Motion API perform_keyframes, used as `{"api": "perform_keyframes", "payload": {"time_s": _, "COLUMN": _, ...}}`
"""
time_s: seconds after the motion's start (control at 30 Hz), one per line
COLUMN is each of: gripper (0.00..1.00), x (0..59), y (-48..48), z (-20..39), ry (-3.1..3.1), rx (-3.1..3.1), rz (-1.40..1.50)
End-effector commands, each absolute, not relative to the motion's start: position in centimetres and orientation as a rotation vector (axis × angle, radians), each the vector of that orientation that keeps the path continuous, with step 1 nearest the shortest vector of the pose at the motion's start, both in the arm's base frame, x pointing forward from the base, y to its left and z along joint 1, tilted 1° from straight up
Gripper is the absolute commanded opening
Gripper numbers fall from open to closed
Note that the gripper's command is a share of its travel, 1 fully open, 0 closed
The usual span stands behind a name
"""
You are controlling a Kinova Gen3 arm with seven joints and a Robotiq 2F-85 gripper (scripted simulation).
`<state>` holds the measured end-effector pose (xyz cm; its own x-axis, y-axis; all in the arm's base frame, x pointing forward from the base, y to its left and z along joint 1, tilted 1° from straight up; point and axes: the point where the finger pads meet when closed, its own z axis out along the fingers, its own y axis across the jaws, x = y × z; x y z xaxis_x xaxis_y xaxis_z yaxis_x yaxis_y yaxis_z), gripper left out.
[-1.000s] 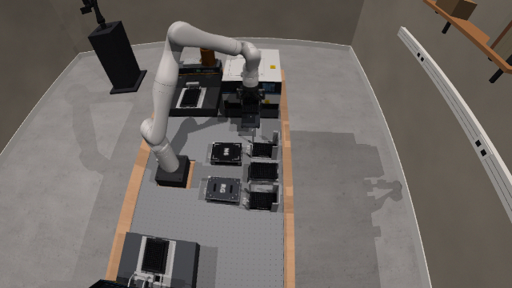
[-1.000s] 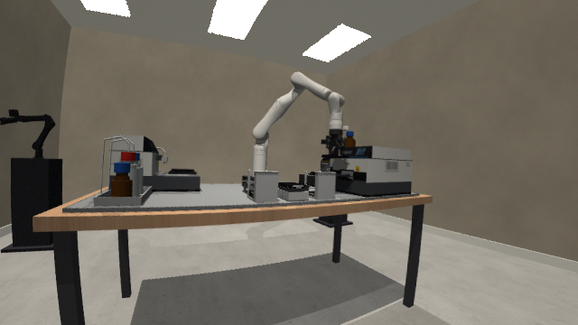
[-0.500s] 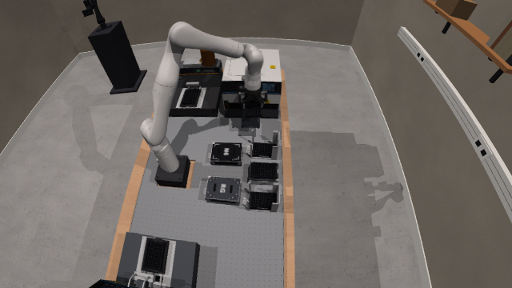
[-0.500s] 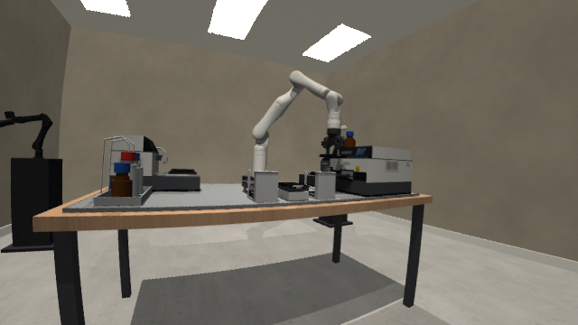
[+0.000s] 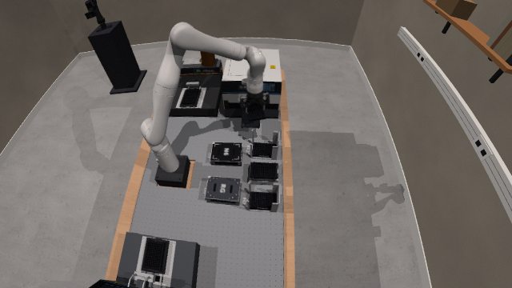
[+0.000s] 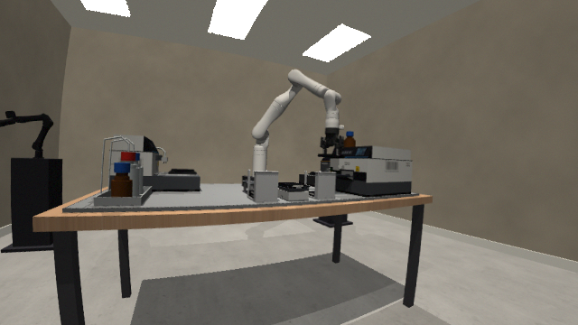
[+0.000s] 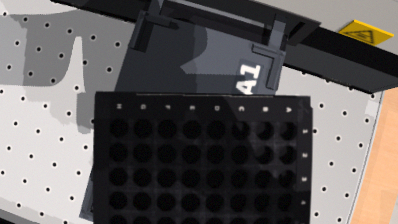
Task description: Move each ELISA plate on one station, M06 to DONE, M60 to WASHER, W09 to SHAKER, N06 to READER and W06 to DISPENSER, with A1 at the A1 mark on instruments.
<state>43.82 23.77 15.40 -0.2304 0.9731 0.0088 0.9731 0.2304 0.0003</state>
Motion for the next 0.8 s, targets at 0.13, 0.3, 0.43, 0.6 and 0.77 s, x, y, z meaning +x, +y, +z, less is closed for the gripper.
{"api": "perform_keyframes", "payload": {"time_s": 0.13, "gripper": 0.94, "x": 44.0, "y": 23.5, "z": 15.5, "ry": -2.528, "rx": -1.853, "rz": -0.013}}
{"api": "perform_keyframes", "payload": {"time_s": 0.3, "gripper": 0.94, "x": 44.7, "y": 22.0, "z": 15.5, "ry": -2.581, "rx": -1.779, "rz": -0.013}}
{"api": "perform_keyframes", "payload": {"time_s": 0.43, "gripper": 0.94, "x": 44.9, "y": 21.5, "z": 15.5, "ry": -2.622, "rx": -1.718, "rz": -0.014}}
{"api": "perform_keyframes", "payload": {"time_s": 0.6, "gripper": 0.94, "x": 44.9, "y": 21.5, "z": 15.5, "ry": -2.672, "rx": -1.641, "rz": -0.014}}
{"api": "perform_keyframes", "payload": {"time_s": 0.77, "gripper": 0.94, "x": 45.2, "y": 20.9, "z": 15.5, "ry": -2.7, "rx": -1.594, "rz": -0.014}}
